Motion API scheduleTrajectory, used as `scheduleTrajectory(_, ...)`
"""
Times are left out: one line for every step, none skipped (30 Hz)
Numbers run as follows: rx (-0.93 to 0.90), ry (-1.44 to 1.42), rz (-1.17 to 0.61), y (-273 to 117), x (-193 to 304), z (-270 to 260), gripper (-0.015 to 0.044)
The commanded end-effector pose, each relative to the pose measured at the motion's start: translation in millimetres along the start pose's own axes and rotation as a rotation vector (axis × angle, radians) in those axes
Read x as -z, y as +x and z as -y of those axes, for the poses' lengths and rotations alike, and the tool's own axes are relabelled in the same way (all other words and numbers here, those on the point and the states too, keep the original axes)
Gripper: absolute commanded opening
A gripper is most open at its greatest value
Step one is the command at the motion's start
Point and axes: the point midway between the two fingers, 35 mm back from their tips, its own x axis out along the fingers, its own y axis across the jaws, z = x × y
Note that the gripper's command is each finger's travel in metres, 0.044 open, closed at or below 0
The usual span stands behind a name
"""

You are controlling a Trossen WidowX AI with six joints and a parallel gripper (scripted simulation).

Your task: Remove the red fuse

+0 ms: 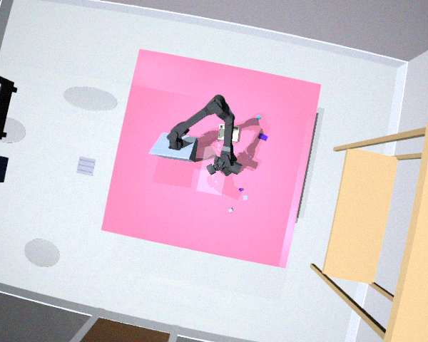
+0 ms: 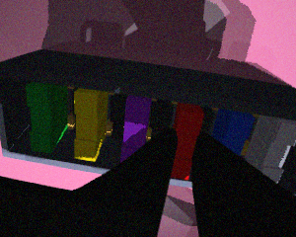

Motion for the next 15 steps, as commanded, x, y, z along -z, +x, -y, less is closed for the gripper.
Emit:
scheduleTrajectory(-0.001,-0.007,0.005,-3.2,-0.8,-1.0,0.0)
scheduleTrajectory(-0.001,-0.007,0.005,-3.7,-0.9,-1.0,0.0)
scheduleTrajectory(-0.001,-0.007,0.005,-4.2,-0.9,-1.0,0.0)
scheduleTrajectory(-0.001,-0.006,0.005,-4.7,-0.9,-1.0,0.0)
scheduleTrajectory(-0.001,-0.006,0.005,-5.1,-1.0,-1.0,0.0)
scheduleTrajectory(-0.001,-0.006,0.005,-5.6,-1.0,-1.0,0.0)
scheduleTrajectory(-0.001,-0.006,0.005,-6.1,-1.0,-1.0,0.0)
scheduleTrajectory(-0.001,-0.006,0.005,-6.6,-1.0,-1.0,0.0)
scheduleTrajectory(-0.001,-0.006,0.005,-7.1,-1.1,-1.0,0.0)
scheduleTrajectory(-0.001,-0.006,0.005,-7.6,-1.1,-1.0,0.0)
scheduleTrajectory(-0.001,-0.006,0.005,-8.0,-1.1,-1.0,0.0)
scheduleTrajectory(-0.001,-0.006,0.005,-8.5,-1.1,-1.0,0.0)
scheduleTrajectory(-0.001,-0.005,0.005,-9.0,-1.1,-1.0,0.0)
scheduleTrajectory(-0.001,-0.005,0.005,-9.5,-1.2,-1.0,0.0)
scheduleTrajectory(-0.001,-0.005,0.005,-10.0,-1.2,-1.0,0.0)
